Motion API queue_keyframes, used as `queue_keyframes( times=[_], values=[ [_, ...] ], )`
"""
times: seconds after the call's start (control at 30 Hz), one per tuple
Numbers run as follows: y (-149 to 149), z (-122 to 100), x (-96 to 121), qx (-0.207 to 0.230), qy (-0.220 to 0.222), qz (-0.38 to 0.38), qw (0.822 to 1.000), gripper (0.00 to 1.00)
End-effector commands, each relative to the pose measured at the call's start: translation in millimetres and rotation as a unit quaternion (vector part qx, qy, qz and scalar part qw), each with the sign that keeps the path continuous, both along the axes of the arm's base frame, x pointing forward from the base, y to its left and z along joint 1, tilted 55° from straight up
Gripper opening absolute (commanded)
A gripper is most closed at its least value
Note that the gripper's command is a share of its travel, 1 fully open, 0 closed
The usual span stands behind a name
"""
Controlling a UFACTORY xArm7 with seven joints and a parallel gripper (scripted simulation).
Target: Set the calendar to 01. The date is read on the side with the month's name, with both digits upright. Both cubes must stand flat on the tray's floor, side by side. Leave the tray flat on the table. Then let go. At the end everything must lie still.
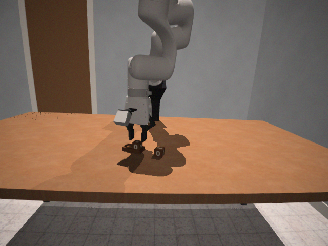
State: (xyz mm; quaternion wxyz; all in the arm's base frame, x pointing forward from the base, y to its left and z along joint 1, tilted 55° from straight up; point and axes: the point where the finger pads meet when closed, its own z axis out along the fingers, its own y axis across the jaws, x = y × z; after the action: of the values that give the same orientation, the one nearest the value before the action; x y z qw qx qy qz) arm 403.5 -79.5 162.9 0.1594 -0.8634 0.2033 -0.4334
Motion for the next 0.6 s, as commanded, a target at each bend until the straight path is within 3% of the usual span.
queue_keyframes(
  times=[0.0,0.57],
  values=[
    [0,-2,4,0.000,0.000,0.000,1.000,0.49],
    [2,-14,21,0.000,0.000,0.000,1.000,0.49]
  ],
)
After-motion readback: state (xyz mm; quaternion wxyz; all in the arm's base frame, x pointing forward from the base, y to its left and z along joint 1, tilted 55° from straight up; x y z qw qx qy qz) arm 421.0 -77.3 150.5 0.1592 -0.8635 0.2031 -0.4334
